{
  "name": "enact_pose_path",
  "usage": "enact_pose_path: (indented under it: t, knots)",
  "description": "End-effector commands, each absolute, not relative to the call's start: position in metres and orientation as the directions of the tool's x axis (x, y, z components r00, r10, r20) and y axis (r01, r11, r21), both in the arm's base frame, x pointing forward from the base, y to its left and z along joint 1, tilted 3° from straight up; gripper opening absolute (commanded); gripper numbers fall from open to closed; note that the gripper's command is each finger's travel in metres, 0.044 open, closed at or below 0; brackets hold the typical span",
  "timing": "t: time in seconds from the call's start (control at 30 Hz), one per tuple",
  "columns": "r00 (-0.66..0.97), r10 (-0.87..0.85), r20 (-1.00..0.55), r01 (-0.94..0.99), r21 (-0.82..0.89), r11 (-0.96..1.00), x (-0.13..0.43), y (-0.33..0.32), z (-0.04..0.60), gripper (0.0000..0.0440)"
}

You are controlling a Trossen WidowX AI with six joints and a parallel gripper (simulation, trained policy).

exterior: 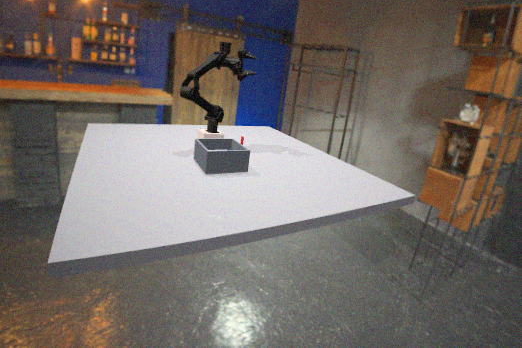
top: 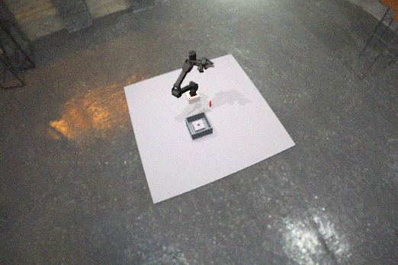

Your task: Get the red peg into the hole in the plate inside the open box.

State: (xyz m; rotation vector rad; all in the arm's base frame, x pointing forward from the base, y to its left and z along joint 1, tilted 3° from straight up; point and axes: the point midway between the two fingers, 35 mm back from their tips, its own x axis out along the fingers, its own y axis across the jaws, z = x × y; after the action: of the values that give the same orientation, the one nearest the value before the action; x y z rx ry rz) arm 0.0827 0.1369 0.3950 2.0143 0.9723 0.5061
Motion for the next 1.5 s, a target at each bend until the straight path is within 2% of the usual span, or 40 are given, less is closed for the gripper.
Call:
enact_pose_path:
  t: [0.0,0.33,0.67,1.07,1.47]
  knots:
    - [0.637,0.769,-0.046,0.382,0.886,-0.264,0.081,0.149,0.380,0.0440]
    - [0.689,0.693,-0.212,0.275,0.961,0.021,0.091,0.166,0.336,0.0440]
    - [0.714,0.554,-0.429,0.284,0.900,0.331,0.110,0.170,0.285,0.0440]
    - [0.641,0.310,-0.702,0.422,0.660,0.621,0.131,0.156,0.221,0.0440]
    - [0.408,0.050,-0.912,0.594,0.306,0.744,0.140,0.131,0.161,0.0440]
